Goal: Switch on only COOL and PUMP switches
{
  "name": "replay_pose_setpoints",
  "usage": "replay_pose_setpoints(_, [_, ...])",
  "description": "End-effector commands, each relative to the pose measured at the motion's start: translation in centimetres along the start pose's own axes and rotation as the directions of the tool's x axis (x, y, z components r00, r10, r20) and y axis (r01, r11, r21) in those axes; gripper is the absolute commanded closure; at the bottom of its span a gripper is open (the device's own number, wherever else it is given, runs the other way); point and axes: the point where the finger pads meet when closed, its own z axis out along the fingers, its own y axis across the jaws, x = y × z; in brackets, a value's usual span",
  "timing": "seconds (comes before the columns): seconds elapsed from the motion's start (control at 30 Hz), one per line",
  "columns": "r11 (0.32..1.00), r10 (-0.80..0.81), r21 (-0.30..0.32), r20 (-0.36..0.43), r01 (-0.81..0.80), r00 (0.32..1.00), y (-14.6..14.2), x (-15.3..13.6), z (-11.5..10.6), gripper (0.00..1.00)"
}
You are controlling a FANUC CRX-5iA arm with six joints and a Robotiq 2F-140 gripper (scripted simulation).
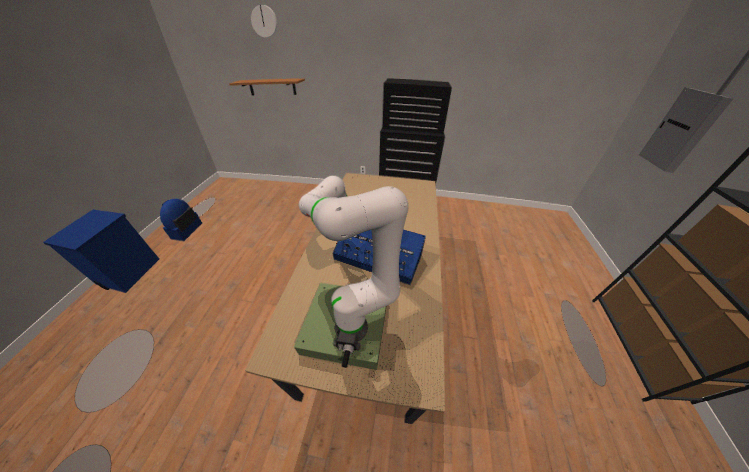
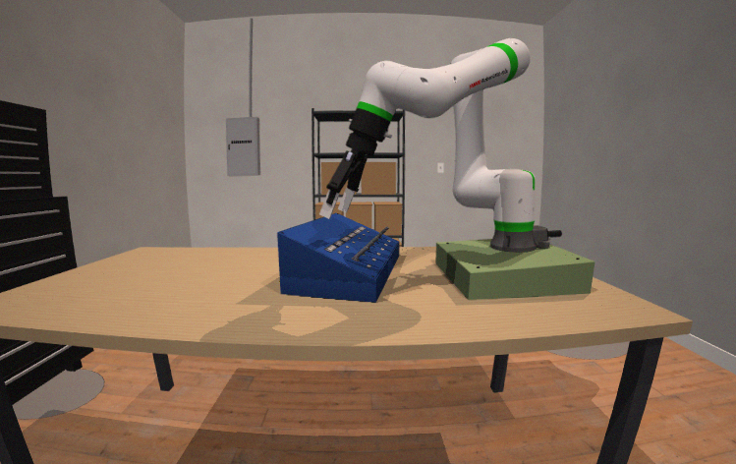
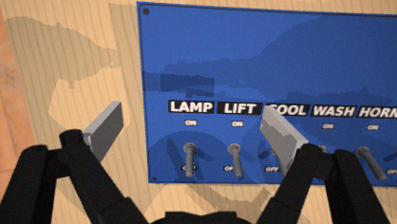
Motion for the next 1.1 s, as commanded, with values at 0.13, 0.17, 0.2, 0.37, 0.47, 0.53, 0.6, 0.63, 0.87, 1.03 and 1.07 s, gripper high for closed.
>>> replay_pose_setpoints(0.13, [1.000,0.000,0.000,0.000,0.000,1.000,0.0,0.0,0.0,0.00])
replay_pose_setpoints(0.17, [1.000,0.000,0.000,0.000,0.000,1.000,0.0,0.0,0.0,0.00])
replay_pose_setpoints(0.2, [1.000,0.000,0.000,0.000,0.000,1.000,0.0,0.0,0.0,0.00])
replay_pose_setpoints(0.37, [1.000,0.000,0.000,0.000,0.000,1.000,0.0,0.0,0.0,0.00])
replay_pose_setpoints(0.47, [1.000,0.000,0.000,0.000,0.000,1.000,0.2,0.0,0.0,0.00])
replay_pose_setpoints(0.53, [1.000,0.000,0.000,0.000,0.000,1.000,0.4,0.0,0.0,0.00])
replay_pose_setpoints(0.6, [1.000,0.000,0.000,0.000,0.000,1.000,0.6,0.0,0.0,0.00])
replay_pose_setpoints(0.63, [1.000,0.000,0.000,0.000,0.000,1.000,0.6,0.0,0.0,0.00])
replay_pose_setpoints(0.87, [1.000,0.000,0.000,0.000,0.000,1.000,2.7,0.0,0.0,0.00])
replay_pose_setpoints(1.03, [1.000,0.000,0.000,0.000,0.000,1.000,4.5,0.0,0.0,0.00])
replay_pose_setpoints(1.07, [1.000,0.000,0.000,0.000,0.000,1.000,4.9,0.0,0.0,0.00])
